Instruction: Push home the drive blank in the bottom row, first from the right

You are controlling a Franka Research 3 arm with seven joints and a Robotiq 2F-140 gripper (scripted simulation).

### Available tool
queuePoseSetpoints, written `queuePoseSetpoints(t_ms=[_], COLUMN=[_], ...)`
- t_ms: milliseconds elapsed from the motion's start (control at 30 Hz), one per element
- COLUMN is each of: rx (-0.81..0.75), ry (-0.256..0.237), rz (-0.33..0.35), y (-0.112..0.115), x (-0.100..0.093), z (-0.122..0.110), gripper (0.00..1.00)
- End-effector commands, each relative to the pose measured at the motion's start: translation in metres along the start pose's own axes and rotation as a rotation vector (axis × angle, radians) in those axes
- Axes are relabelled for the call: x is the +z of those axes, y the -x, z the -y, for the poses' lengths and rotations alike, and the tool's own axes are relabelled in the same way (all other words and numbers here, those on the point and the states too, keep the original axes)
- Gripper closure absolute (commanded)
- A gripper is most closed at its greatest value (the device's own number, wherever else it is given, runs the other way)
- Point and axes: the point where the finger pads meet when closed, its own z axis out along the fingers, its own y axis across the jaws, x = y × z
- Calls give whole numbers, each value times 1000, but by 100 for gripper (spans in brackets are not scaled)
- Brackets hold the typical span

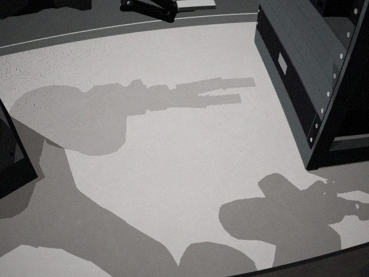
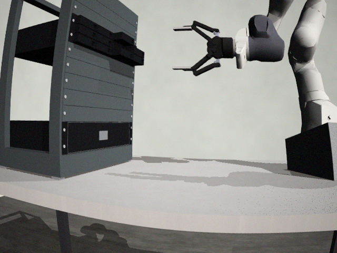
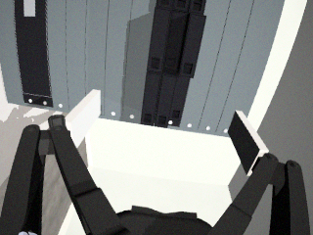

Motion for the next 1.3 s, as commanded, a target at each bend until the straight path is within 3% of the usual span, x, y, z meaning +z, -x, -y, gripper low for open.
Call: queuePoseSetpoints(t_ms=[0,967,1267], rx=[14,14,11], ry=[-5,-5,-4], rz=[1,1,3], y=[1,1,6], x=[-1,-1,8], z=[2,2,1], gripper=[0,0,0])
